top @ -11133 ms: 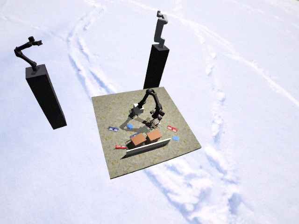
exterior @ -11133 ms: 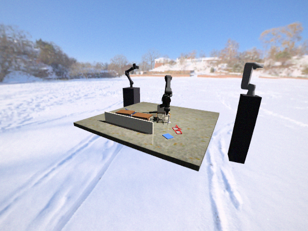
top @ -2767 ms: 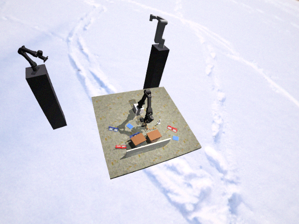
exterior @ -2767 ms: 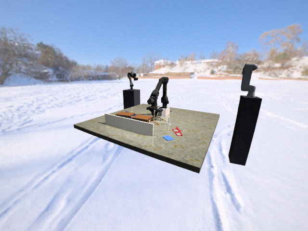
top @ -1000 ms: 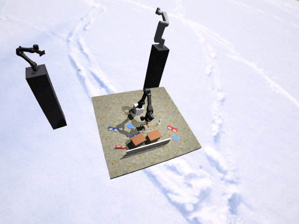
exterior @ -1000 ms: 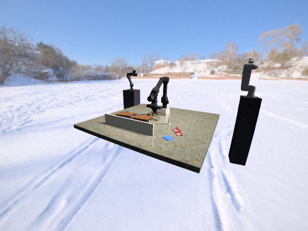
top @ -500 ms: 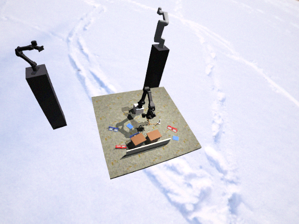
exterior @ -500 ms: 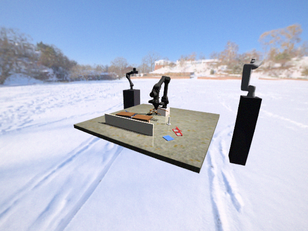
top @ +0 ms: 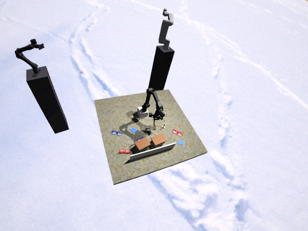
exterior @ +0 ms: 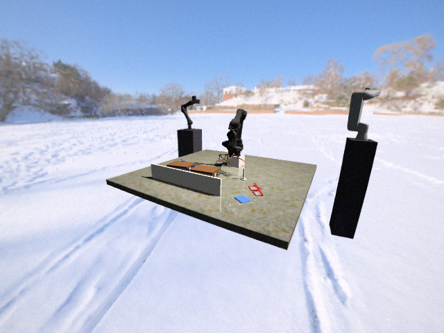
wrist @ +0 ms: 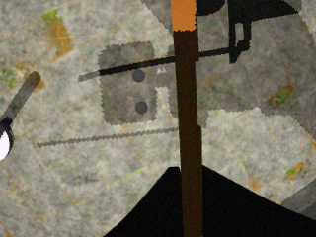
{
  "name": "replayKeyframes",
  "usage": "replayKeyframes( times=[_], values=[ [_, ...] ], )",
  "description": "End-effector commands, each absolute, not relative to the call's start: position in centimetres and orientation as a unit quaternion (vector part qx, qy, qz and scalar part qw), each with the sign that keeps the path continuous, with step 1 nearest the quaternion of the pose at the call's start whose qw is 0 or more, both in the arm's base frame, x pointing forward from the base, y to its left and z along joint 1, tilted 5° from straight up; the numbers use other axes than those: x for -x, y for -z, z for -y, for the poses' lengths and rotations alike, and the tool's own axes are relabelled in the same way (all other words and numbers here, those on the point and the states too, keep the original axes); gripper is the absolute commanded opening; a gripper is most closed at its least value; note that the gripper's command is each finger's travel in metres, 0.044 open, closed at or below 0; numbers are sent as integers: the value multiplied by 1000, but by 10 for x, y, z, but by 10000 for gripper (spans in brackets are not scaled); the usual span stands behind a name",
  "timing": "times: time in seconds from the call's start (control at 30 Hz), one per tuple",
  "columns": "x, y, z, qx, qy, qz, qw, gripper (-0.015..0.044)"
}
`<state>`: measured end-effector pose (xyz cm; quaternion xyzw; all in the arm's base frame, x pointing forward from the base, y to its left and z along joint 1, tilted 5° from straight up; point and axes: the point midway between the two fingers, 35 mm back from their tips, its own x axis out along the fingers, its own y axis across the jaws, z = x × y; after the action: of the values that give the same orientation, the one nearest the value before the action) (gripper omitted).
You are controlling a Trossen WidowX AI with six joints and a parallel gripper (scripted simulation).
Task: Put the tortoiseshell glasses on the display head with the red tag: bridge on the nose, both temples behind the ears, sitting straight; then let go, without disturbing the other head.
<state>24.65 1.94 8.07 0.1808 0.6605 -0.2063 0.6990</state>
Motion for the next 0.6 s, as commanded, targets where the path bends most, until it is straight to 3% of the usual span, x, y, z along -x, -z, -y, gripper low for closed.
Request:
replayKeyframes(
  times=[0.0, 0.57],
  values=[
    [-241, -84, -28, -198, 239, -645, 698, 0],
    [-218, -104, -65, -299, 352, -549, 697, 0]
  ],
)
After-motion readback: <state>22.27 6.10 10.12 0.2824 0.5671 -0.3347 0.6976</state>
